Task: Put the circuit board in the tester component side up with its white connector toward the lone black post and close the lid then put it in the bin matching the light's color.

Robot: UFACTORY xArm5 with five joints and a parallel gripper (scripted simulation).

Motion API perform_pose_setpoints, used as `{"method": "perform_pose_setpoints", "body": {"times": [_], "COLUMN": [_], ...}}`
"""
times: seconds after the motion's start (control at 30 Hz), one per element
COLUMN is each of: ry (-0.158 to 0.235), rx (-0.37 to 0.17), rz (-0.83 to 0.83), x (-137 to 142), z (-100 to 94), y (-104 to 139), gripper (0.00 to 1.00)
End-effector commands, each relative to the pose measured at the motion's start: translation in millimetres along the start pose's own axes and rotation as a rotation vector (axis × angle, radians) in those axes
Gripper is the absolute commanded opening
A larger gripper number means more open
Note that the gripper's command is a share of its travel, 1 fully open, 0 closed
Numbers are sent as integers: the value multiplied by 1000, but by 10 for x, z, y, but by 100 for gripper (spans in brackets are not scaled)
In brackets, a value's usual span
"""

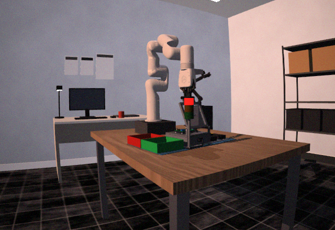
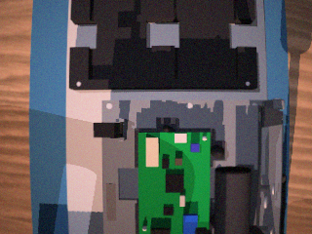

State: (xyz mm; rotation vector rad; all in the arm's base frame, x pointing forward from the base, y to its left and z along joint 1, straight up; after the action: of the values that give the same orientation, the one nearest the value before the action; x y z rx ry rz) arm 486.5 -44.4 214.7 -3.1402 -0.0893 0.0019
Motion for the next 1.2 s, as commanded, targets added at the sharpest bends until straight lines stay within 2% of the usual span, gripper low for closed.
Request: {"method": "perform_pose_setpoints", "body": {"times": [0.0,0.87,1.17], "ry": [4,4,4], "rx": [-1,-1,-1], "rz": [0,0,0], "x": [9,13,157], "z": [-17,-19,-91], "y": [1,1,-4], "gripper": [0,0,0]}}
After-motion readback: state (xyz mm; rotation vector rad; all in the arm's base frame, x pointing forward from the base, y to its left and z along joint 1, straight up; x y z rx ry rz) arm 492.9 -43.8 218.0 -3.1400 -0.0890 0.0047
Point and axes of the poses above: the point where the finger pads meet when closed, its own z axis out along the fingers, its own x axis across the jaws, y = z × x, the point moved 4 cm from there along -z, back along the fingers, and after that the axes turned 2 degrees about z, right-handed, at the moved point
